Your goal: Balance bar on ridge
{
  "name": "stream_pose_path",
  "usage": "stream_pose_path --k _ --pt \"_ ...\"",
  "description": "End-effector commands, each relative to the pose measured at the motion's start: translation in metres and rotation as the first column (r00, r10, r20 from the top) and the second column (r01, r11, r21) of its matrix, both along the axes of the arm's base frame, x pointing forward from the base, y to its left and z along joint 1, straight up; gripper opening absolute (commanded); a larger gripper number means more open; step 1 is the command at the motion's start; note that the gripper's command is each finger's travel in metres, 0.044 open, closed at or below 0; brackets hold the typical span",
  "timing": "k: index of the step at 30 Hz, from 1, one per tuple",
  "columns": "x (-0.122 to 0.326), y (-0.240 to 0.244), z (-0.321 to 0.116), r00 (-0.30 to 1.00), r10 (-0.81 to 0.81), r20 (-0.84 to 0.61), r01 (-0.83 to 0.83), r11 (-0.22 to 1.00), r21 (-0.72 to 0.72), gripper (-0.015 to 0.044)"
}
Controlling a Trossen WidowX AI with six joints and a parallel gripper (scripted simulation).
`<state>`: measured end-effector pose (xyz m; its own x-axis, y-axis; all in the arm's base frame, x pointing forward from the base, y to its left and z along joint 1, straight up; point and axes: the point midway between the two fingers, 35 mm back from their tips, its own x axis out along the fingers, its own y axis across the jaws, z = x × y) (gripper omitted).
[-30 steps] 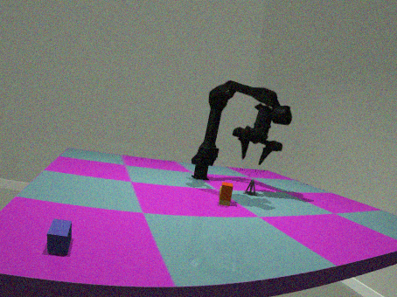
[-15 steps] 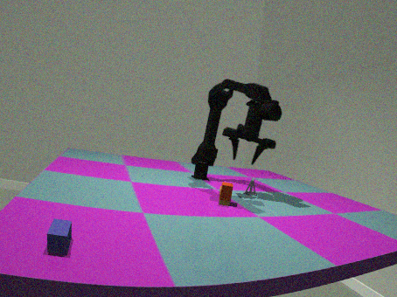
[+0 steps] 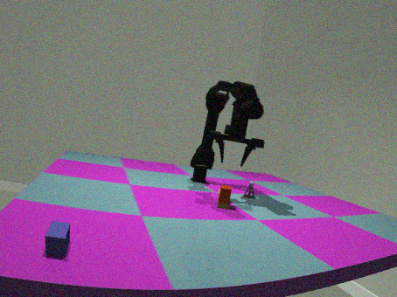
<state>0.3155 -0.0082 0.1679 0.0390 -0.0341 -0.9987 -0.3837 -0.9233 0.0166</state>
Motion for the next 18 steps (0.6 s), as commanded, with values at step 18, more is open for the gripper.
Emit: stream_pose_path --k 18 --pt "0.005 -0.012 -0.092 1.0 -0.01 -0.013 0.011 0.999 0.033 0.0315"
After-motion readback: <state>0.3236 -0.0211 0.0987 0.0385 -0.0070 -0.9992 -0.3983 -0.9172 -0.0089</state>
